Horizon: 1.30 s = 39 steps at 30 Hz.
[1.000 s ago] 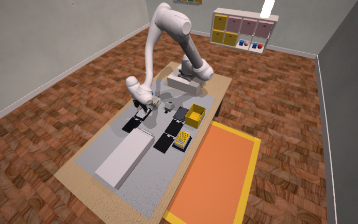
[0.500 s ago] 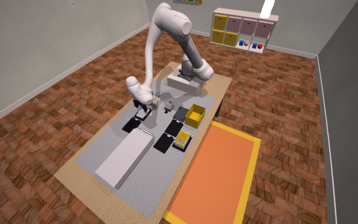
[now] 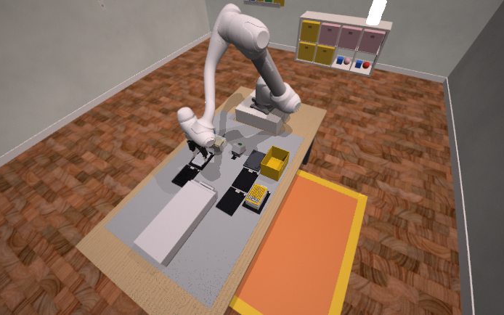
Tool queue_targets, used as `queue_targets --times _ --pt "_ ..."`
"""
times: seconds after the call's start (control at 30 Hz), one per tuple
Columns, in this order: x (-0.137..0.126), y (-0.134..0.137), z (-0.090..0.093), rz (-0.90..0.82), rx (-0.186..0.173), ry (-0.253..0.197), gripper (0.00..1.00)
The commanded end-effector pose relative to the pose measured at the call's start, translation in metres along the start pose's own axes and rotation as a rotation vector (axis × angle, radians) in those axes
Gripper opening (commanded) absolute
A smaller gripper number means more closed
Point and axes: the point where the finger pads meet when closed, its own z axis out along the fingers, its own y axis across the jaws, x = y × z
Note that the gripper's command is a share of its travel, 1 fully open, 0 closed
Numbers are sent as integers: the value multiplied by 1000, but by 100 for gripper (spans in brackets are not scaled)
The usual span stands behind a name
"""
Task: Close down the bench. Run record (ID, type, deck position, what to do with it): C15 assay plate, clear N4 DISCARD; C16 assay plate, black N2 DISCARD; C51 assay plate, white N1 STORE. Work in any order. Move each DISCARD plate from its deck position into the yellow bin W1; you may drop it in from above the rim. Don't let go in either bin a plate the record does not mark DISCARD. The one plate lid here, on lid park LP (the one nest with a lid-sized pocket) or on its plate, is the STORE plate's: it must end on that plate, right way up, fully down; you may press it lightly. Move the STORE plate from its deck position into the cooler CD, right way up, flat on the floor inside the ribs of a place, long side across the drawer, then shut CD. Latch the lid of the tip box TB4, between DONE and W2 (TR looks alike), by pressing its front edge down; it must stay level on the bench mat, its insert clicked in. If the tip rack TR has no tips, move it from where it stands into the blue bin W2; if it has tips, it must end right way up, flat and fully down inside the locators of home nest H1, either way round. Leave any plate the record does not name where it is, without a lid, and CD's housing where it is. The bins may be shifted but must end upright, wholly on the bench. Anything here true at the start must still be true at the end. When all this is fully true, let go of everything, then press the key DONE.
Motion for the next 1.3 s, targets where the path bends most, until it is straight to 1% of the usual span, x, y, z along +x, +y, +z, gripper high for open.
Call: queue_targets --times 0.0,0.7,1.27 --pt "-3 1 3 1 2 -3 0" --pt "-3 1 3 1 2 -3 0" --pt "-3 1 -2 1 2 -3 0"
